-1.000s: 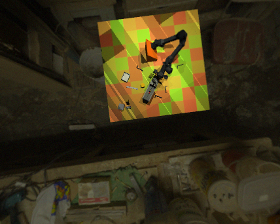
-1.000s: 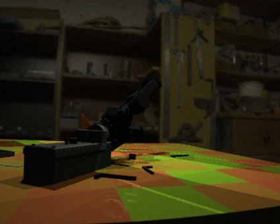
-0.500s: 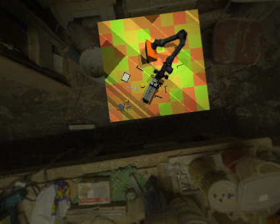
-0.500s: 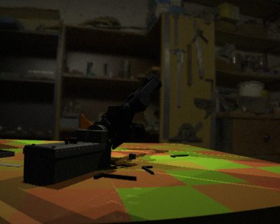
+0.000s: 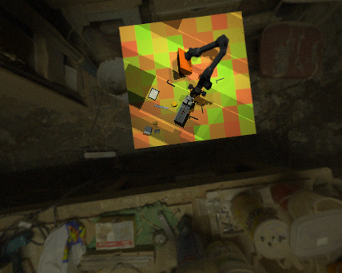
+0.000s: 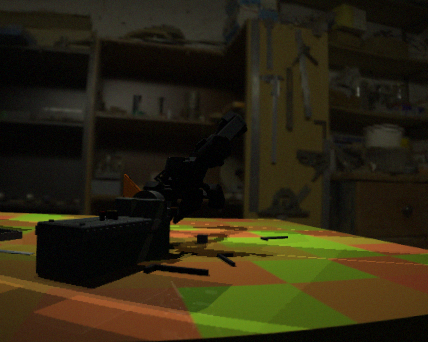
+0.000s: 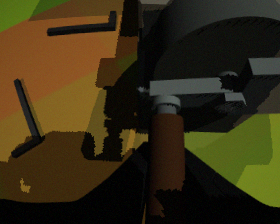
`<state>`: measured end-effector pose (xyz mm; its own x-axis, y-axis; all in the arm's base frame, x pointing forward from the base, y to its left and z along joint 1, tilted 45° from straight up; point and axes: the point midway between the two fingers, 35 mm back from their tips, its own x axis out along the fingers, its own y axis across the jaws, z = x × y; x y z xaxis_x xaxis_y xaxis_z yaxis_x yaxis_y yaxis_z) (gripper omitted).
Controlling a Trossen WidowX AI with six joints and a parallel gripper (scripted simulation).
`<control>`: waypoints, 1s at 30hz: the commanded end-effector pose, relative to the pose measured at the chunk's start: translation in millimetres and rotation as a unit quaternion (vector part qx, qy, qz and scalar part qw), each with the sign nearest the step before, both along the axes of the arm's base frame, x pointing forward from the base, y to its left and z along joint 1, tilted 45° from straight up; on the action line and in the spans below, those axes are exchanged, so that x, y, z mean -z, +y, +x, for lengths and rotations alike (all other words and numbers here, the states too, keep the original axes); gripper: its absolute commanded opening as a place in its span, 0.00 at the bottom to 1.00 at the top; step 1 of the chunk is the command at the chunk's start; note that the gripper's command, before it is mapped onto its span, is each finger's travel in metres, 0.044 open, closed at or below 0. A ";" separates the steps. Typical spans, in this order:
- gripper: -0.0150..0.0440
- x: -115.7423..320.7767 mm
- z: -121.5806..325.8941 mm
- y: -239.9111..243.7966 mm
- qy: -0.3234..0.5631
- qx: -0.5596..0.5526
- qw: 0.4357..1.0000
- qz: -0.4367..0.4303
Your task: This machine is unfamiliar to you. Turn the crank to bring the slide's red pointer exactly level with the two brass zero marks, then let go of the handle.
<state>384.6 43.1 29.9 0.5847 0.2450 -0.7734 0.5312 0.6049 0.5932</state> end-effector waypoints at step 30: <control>0.25 -13.2 -9.4 -35.0 -0.006 0.003 1.000 -0.001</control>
